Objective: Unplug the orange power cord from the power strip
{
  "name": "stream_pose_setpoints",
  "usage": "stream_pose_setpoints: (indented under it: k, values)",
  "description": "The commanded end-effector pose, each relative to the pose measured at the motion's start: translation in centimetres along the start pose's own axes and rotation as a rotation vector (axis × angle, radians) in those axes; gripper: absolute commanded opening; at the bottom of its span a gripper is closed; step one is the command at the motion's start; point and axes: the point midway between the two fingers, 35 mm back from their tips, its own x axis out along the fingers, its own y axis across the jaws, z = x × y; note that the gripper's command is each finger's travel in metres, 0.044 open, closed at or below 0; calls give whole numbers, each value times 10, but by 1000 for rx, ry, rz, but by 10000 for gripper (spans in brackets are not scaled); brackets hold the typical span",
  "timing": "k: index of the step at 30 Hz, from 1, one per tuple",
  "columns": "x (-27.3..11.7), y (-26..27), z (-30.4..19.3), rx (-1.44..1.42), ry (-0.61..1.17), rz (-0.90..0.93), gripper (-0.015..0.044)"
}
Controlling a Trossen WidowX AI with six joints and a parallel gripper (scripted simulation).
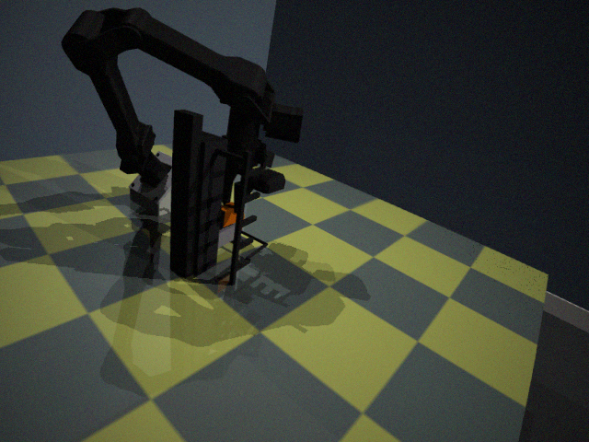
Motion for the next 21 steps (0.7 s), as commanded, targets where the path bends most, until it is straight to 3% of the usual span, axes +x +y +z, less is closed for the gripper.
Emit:
stream_pose_setpoints:
  k: [1,21]
  values:
    - [-5,-2,24,-9,-47,-5,0]
    - [-11,1,56,-11,-47,-5,0]
